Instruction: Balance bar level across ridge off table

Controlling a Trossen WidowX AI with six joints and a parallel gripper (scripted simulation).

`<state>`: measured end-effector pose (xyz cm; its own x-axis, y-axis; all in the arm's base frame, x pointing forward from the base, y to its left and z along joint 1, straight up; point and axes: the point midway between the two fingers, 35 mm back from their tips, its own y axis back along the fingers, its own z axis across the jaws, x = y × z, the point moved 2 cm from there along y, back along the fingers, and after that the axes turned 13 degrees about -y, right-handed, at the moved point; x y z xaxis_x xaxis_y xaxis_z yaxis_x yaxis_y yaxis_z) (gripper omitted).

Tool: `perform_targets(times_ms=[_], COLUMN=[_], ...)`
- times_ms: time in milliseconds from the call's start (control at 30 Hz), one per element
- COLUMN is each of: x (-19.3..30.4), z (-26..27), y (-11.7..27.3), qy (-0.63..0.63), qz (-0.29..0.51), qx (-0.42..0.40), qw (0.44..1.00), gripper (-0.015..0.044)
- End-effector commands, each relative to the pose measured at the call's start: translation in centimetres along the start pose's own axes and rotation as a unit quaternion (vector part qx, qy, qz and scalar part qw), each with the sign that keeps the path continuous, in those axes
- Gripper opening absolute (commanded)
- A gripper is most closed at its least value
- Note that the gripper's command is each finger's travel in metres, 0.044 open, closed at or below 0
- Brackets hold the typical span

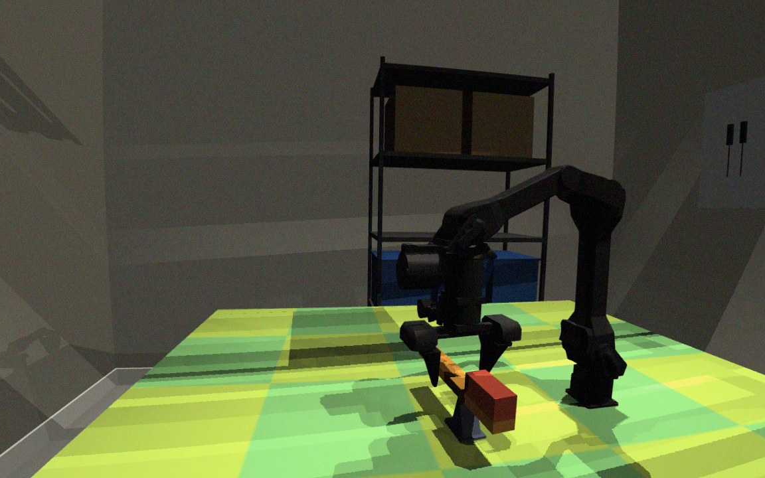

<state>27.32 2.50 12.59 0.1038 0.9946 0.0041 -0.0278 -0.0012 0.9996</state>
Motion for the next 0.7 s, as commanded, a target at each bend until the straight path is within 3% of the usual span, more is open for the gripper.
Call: perform_targets(times_ms=[0, 333, 667], x=[0.0, 0.0, 0.0], z=[0.0, 0.1, 0.0], y=[0.2, 9.8, 10.0], qy=[0.0, 0.0, 0.0], qz=[0.0, 0.0, 0.0], qx=[0.001, 0.0, 0.0], qw=[1.0, 1.0, 1.0], gripper=[0.044, 0.044, 0.044])
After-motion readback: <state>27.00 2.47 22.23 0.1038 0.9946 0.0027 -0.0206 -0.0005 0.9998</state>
